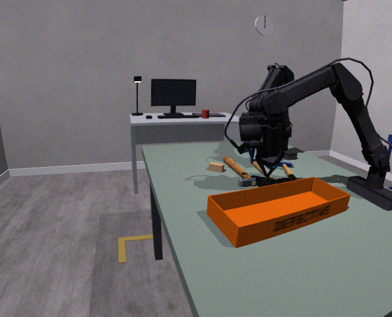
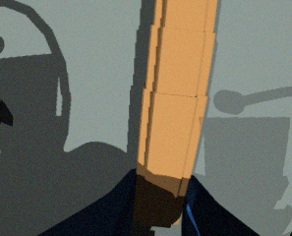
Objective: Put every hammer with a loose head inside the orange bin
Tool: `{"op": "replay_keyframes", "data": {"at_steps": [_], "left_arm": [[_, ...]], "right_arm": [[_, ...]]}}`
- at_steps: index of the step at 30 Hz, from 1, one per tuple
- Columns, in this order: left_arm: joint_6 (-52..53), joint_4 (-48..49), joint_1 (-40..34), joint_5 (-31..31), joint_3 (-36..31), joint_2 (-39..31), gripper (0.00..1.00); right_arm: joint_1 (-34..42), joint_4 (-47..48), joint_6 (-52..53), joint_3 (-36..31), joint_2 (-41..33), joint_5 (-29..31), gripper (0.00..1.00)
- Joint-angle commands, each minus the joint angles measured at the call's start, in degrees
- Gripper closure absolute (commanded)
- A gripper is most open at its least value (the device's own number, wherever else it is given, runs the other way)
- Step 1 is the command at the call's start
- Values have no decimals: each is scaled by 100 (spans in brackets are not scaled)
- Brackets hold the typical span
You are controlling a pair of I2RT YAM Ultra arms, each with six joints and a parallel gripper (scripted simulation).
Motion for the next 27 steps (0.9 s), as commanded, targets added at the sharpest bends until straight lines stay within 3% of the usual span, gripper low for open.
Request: {"op": "replay_keyframes", "data": {"at_steps": [1, 3, 18, 27], "left_arm": [[-1397, 225, -128, -217, -134, -224, 62], [-1397, 225, -128, -217, -134, -224, 62], [-5375, 881, -608, -1491, -707, -697, 62], [-6272, 1175, -917, -2200, -941, -732, 62]], "right_arm": [[-51, -40, -17, -22, -90, 75, 81], [-51, -40, -17, -22, -90, 75, 81], [-51, -40, -17, -22, -90, 75, 81], [-51, -40, -17, -22, -90, 75, 81]]}}
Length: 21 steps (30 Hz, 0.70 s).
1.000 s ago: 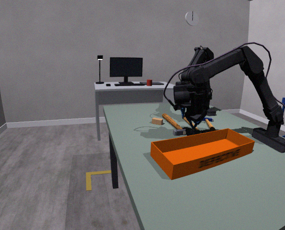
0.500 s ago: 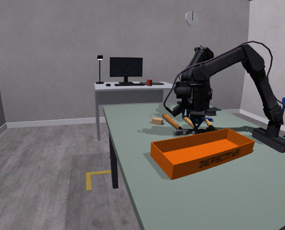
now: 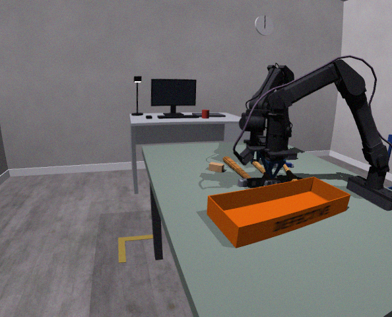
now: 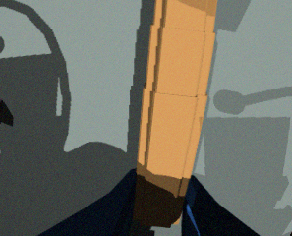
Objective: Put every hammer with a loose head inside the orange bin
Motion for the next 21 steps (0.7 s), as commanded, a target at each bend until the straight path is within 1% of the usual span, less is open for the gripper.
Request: {"op": "replay_keyframes", "data": {"at_steps": [1, 4, 6, 13, 21], "left_arm": [[-410, 299, -254, -461, -23, -43, 62], [-371, 336, -438, -547, 24, 97, 62], [-375, 260, -504, -491, 78, 137, 62], [-380, 248, -473, -484, 91, 147, 62], [-261, 495, -359, -485, 83, 314, 62]], "right_arm": [[-51, -40, -17, -22, -90, 75, 81], [-51, -40, -17, -22, -90, 75, 81], [-51, -40, -17, -22, -90, 75, 81], [-51, -40, -17, -22, -90, 75, 81], [-51, -40, -17, -22, -90, 75, 81]]}}
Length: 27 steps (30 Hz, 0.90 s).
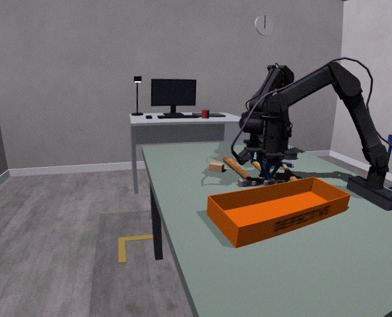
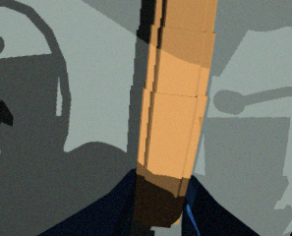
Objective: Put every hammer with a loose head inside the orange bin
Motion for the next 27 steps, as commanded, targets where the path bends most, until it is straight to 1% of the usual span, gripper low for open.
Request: {"op": "replay_keyframes", "data": {"at_steps": [1, 10, 17, 18, 19, 21, 23, 27], "left_arm": [[59, 208, 51, -67, 17, 142, 62], [35, 393, 17, -67, -154, 225, 62], [35, 393, 17, -67, -154, 225, 62], [18, 325, 17, -67, -83, 180, 62], [8, 281, 17, -67, -153, 226, 62], [-78, -33, -34, -70, -49, 127, 62], [-78, -33, -34, -70, -49, 127, 62], [-106, -154, -85, -66, 81, -103, 62]], "right_arm": [[-51, -40, -17, -22, -90, 75, 81], [-51, -40, -17, -22, -90, 75, 81], [-51, -40, -17, -22, -90, 75, 81], [-51, -40, -17, -22, -90, 75, 81], [-51, -40, -17, -22, -90, 75, 81], [-51, -40, -17, -22, -90, 75, 81], [-51, -40, -17, -22, -90, 75, 81], [-51, -40, -17, -22, -90, 75, 81]]}}
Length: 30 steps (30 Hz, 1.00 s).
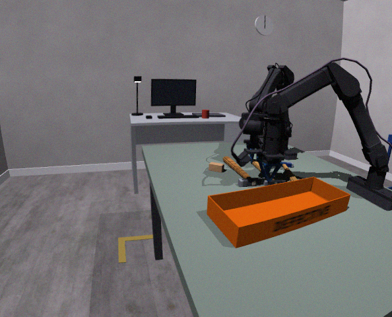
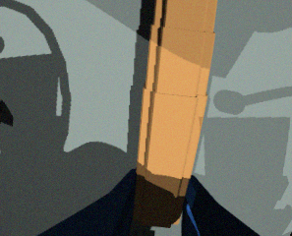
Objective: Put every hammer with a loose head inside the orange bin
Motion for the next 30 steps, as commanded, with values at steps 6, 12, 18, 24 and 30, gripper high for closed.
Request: {"op": "replay_keyframes", "data": {"at_steps": [6, 12, 18, 24, 30], "left_arm": [[-11, -49, -51, -49, 23, -130, 62], [16, 159, -4, -49, -121, -20, 62], [25, 298, -15, -49, -203, 38, 62], [25, 411, -15, -49, -263, 90, 62], [25, 413, -15, -50, -222, 96, 71]], "right_arm": [[-51, -40, -17, -22, -90, 75, 81], [-51, -40, -17, -22, -90, 75, 81], [-51, -40, -17, -22, -90, 75, 81], [-51, -40, -17, -22, -90, 75, 81], [-51, -40, -17, -22, -90, 75, 81]]}}
